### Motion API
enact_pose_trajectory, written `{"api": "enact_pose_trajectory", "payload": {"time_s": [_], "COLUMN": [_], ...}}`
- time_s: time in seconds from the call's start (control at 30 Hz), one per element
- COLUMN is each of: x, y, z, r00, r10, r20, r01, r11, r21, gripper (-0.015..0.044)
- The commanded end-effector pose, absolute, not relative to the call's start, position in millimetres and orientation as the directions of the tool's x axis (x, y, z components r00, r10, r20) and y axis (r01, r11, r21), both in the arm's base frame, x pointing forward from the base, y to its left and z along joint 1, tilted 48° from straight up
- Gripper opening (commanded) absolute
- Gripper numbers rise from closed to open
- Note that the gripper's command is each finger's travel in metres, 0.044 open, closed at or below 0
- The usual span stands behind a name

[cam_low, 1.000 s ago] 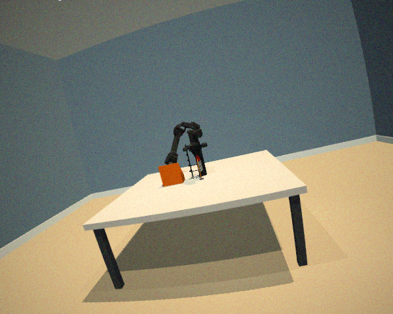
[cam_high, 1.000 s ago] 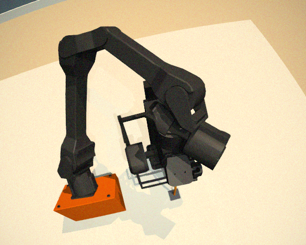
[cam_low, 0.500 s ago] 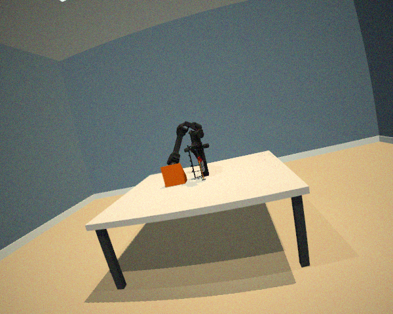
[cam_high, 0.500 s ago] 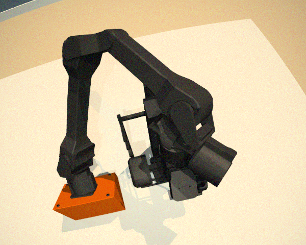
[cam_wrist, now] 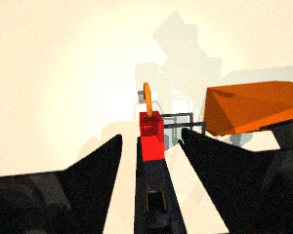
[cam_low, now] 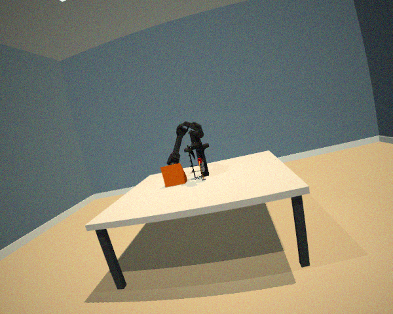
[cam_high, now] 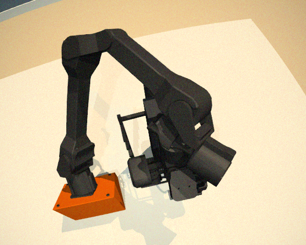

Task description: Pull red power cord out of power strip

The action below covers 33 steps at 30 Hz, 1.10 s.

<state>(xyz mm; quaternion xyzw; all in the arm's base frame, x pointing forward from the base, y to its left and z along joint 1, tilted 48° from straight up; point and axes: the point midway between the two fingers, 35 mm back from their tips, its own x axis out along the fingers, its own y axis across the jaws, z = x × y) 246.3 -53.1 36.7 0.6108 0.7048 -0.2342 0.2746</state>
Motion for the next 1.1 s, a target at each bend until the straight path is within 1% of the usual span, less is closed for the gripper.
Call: {"api": "enact_pose_trajectory", "payload": {"time_s": [0.0, 0.03, 0.2, 1.07], "x": [249, 250, 254, 254], "y": [-63, -69, -102, -102], "z": [30, 26, 1, 1], "r00": [-0.098, -0.098, -0.098, -0.098], "r10": [0.732, 0.731, 0.730, 0.730], "r20": [-0.674, -0.675, -0.677, -0.677], "r01": [0.990, 0.990, 0.990, 0.990], "r11": [0.140, 0.140, 0.141, 0.141], "r21": [0.008, 0.008, 0.009, 0.009], "gripper": [0.0420, 0.0440, 0.0440, 0.0440]}}
